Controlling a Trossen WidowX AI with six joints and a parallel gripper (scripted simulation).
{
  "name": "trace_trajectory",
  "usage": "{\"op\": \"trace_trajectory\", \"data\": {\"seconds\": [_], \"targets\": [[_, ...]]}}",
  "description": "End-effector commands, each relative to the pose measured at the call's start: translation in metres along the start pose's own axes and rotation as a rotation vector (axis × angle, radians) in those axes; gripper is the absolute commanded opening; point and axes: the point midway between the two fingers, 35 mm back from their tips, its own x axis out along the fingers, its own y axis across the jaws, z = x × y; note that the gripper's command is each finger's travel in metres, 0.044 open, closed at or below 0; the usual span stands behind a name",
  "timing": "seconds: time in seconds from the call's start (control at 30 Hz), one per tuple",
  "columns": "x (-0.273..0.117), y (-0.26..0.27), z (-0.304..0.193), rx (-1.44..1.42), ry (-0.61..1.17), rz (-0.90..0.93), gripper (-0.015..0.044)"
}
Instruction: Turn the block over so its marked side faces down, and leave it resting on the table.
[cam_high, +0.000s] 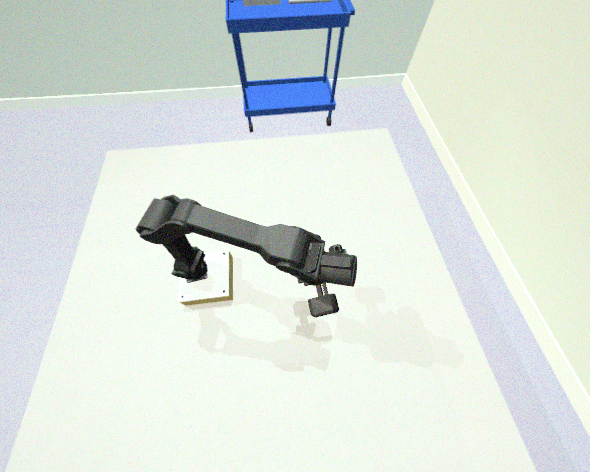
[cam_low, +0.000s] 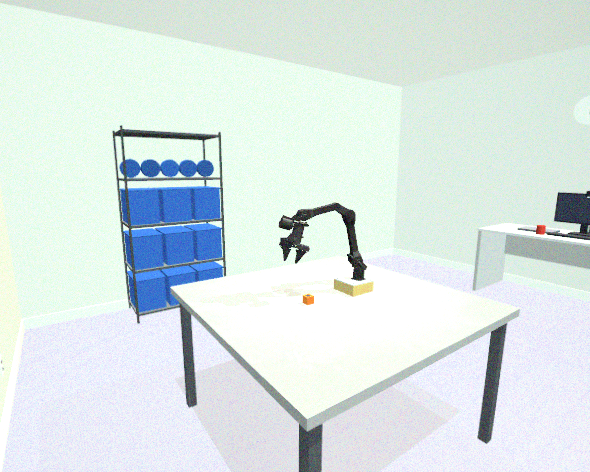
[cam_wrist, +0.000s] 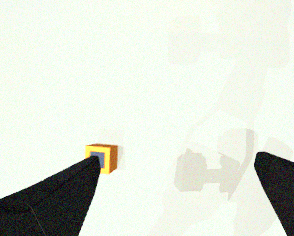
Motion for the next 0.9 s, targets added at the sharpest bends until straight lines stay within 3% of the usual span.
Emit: {"op": "trace_trajectory", "data": {"seconds": [0.0,0.17,0.43,0.57,0.87], "targets": [[0.045,0.053,-0.015,0.042,0.186,0.006,0.044],[0.08,0.108,-0.039,0.059,0.359,-0.055,0.044],[0.08,0.111,-0.043,0.059,0.365,-0.059,0.044],[0.11,0.11,-0.056,0.059,0.365,-0.059,0.044],[0.125,0.109,-0.063,0.059,0.366,-0.059,0.044]]}}
